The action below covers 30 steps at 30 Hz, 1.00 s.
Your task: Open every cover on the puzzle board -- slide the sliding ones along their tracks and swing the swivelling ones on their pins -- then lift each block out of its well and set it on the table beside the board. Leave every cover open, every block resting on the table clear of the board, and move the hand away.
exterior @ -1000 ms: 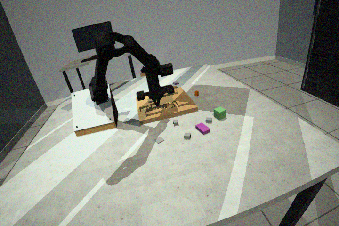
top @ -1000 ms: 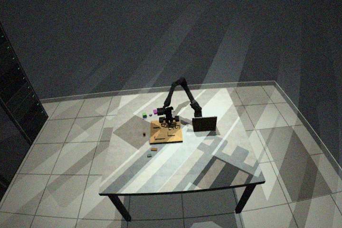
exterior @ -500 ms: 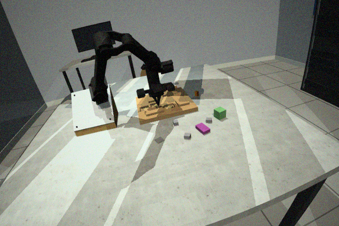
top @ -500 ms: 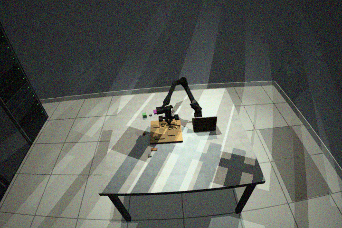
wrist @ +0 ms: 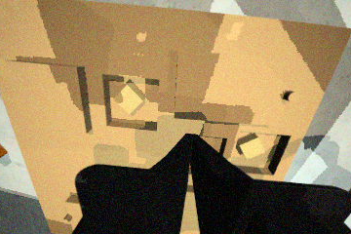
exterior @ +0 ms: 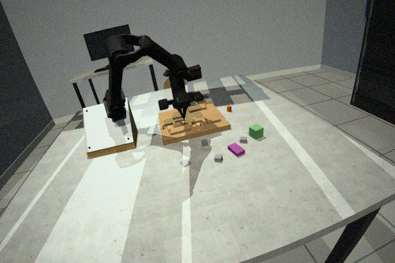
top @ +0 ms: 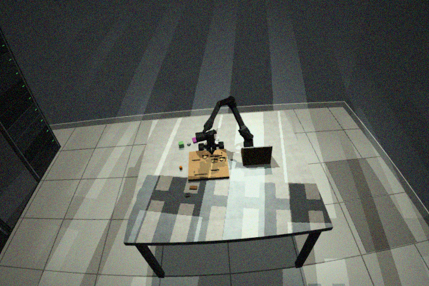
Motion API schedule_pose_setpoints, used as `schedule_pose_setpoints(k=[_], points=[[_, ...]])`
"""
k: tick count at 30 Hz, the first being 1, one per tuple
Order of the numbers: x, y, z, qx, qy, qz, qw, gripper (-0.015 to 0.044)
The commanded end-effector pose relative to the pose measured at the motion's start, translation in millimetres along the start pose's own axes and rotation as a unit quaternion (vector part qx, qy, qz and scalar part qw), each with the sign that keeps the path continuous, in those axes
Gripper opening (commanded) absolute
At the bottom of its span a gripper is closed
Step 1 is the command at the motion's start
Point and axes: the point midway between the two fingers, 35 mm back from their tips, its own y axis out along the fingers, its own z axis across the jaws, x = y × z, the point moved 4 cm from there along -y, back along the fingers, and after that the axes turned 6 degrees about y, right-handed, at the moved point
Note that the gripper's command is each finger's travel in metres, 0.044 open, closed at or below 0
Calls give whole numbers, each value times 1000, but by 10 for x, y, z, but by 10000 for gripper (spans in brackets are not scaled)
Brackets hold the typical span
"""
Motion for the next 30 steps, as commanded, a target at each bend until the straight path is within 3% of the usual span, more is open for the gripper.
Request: schedule_pose_setpoints(k=[1,11,20,30], points=[[3,-47,10,0,4,2,1000,0],[-25,-123,20,0,-15,0,1000,0],[-446,-202,249,3,-216,6,976,0],[-988,-267,409,5,-433,8,901,0]])
